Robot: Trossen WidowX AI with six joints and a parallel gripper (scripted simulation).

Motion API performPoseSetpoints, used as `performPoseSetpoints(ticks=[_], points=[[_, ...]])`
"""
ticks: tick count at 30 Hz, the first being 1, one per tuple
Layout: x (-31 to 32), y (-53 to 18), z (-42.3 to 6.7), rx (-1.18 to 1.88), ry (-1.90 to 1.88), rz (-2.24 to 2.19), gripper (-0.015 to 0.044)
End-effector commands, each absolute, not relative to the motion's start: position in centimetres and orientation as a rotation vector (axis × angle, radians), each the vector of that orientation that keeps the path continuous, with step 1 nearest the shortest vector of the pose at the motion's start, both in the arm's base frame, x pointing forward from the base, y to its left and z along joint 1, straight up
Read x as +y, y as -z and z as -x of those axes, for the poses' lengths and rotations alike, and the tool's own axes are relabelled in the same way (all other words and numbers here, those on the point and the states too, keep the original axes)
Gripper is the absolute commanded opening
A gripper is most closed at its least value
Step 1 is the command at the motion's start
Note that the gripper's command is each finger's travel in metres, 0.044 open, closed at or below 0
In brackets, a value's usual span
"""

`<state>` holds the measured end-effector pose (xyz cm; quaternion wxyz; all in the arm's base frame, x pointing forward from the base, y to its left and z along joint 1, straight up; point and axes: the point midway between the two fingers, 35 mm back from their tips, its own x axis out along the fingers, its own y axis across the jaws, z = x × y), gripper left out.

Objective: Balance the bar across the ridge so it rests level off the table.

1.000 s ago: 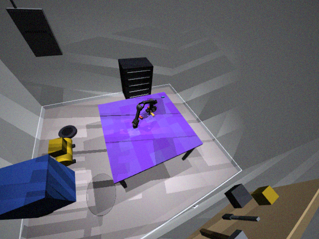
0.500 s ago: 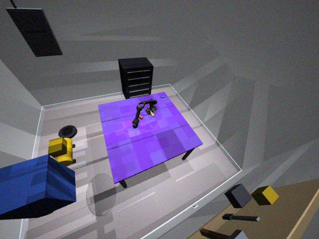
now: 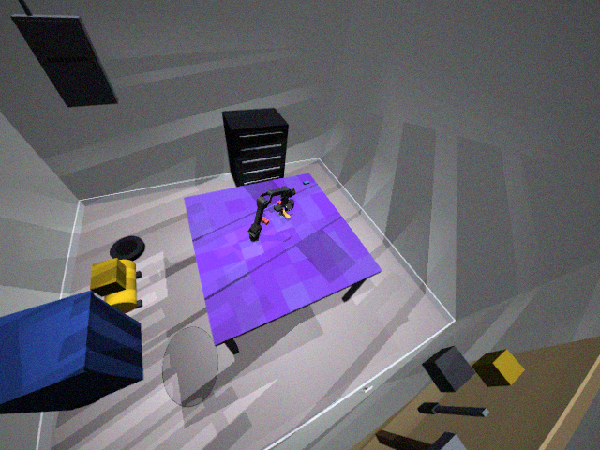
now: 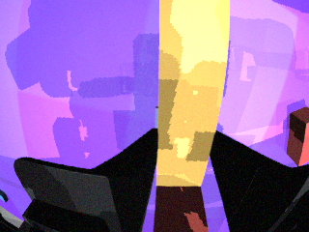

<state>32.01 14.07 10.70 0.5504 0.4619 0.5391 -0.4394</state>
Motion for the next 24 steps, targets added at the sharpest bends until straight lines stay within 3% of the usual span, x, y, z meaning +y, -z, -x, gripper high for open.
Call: performPoseSetpoints(ticks=[1,24], points=[[14.09,-10.62,-32.03,1.273,1.043,-1.098,0.0],[14.07,-10.43,-32.01,1.273,1.043,-1.098,0.0]])
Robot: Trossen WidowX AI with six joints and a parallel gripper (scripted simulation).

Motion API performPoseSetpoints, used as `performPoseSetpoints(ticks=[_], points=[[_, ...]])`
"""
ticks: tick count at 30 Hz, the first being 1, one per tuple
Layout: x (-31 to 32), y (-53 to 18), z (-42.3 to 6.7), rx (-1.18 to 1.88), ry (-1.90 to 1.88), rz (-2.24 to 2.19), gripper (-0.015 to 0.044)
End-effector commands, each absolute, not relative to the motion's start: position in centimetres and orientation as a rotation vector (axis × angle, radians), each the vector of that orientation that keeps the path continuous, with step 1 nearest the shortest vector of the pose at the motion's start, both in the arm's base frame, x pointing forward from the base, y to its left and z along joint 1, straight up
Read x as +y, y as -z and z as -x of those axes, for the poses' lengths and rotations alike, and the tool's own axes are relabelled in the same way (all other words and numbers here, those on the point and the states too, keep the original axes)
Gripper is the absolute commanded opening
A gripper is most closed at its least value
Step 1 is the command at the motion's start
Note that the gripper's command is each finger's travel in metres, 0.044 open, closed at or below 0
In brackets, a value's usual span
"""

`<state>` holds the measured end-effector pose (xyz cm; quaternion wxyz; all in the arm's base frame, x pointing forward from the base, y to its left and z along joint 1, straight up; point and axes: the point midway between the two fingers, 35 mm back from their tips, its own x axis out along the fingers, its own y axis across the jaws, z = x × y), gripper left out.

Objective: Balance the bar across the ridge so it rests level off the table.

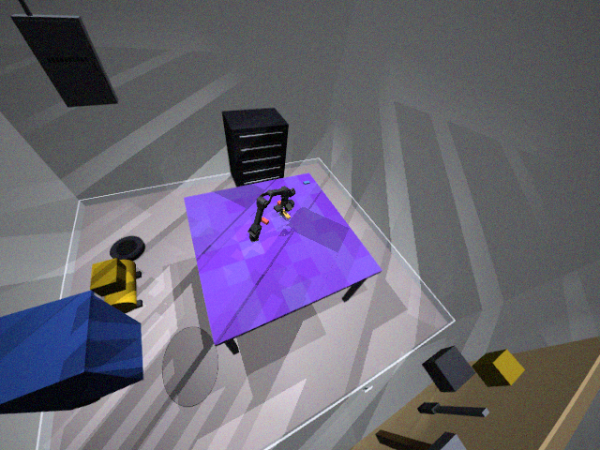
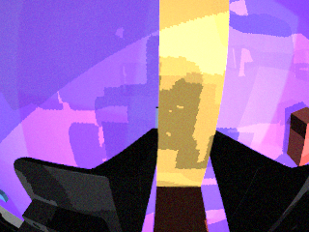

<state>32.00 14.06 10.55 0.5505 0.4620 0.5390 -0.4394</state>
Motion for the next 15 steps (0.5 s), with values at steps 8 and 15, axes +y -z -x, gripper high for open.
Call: performPoseSetpoints(ticks=[8,15], points=[[14.06,-10.36,-32.0,1.273,1.043,-1.098,0.0],[14.05,-10.29,-32.0,1.273,1.043,-1.098,0.0]])
